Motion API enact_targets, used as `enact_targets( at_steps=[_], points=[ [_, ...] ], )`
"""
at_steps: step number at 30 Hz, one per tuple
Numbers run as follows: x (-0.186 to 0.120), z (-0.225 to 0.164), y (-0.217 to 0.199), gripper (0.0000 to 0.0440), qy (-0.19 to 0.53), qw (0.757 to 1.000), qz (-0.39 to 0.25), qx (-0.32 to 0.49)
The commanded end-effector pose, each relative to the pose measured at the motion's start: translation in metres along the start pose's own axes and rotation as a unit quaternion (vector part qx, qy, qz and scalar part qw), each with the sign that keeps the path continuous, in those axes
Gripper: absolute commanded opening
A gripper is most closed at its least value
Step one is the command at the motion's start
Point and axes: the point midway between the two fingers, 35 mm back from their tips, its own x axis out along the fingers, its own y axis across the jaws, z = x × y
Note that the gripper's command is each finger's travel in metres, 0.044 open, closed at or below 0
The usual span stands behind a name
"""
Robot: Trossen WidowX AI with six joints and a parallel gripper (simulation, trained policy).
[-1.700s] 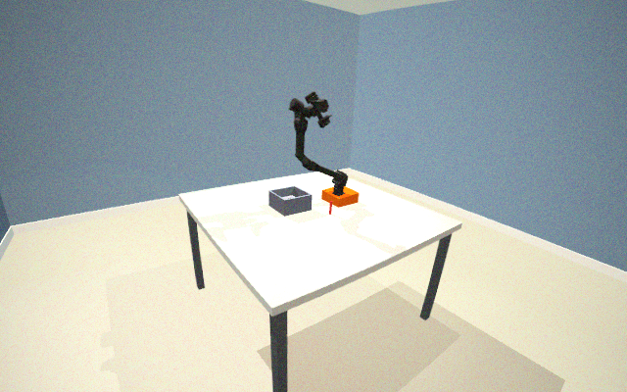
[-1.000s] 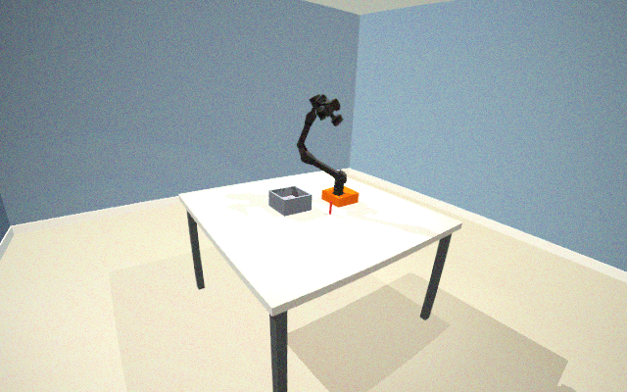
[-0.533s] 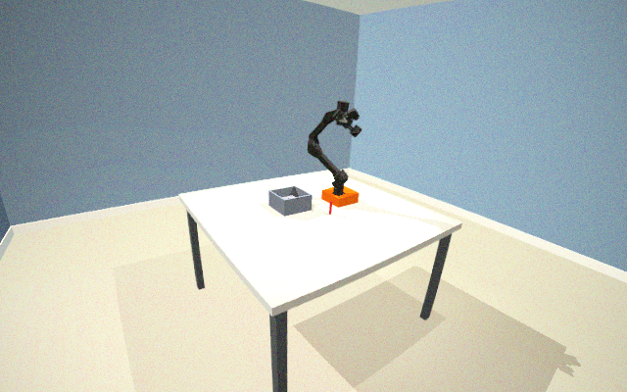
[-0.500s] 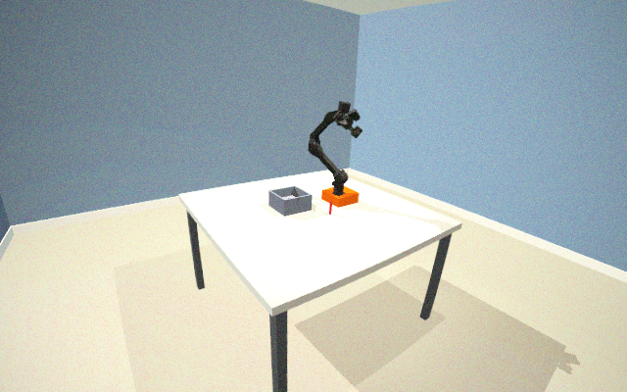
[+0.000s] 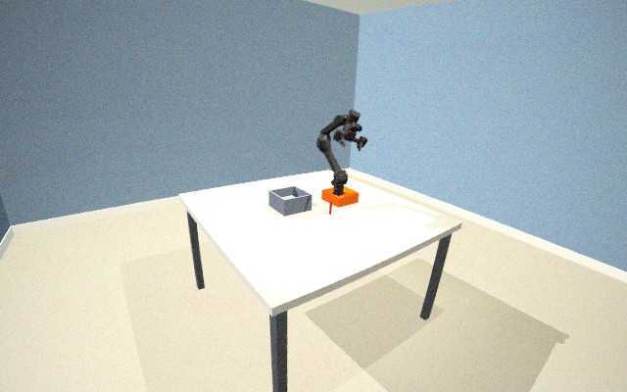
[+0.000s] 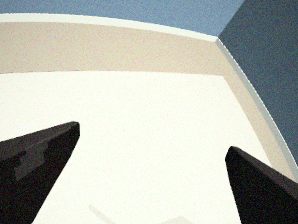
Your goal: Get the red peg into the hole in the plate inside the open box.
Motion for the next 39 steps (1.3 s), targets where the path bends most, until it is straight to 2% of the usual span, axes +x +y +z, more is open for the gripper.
enact_targets(
  at_steps=[1,10,19,29,39],
  points=[
    [0.015,-0.014,0.003,0.044,0.042,0.998,-0.007,0.038],
    [0.041,-0.051,-0.001,0.044,0.138,0.976,-0.043,0.162],
    [0.06,-0.09,-0.006,0.044,0.226,0.929,-0.089,0.28],
    [0.075,-0.134,-0.009,0.044,0.315,0.849,-0.15,0.398],
    [0.084,-0.179,-0.01,0.044,0.393,0.743,-0.217,0.496]
  ],
)
